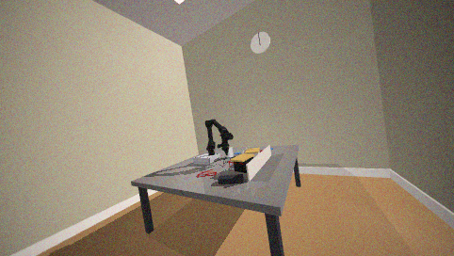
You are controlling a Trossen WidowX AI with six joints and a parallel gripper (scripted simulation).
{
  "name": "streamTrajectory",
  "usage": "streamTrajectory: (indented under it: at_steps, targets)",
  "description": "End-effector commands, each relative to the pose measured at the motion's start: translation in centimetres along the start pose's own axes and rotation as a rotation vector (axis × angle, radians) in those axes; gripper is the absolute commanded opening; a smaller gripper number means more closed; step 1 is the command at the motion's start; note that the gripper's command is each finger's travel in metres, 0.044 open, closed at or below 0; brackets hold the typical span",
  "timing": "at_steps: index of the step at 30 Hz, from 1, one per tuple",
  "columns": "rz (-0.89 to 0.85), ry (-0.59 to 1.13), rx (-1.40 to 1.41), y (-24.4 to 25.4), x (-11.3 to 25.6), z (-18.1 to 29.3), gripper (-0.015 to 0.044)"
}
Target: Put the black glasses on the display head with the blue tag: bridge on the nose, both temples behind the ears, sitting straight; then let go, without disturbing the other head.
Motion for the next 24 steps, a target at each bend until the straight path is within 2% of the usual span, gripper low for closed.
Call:
streamTrajectory:
  at_steps: [1,2,4,5,24]
  targets:
    - [0.001,-0.001,0.001,0.3,0.4,-0.1,0.02]
    - [0.002,-0.002,0.001,0.4,0.5,-0.1,0.02]
    - [0.002,-0.002,0.001,0.4,0.5,-0.1,0.0148]
    - [0.002,-0.002,0.001,0.4,0.5,-0.1,0.014]
    - [0.002,-0.002,0.001,0.5,-1.2,0.0,0.014]
Point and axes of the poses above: the point midway between the two fingers, 35 mm back from their tips, its own x axis back along the fingers, its own y axis across the jaws, z = x × y, the point moved 2 cm from there along x, back along the fingers, and after that the axes turned 5 degrees about x, right-handed, at the moved point
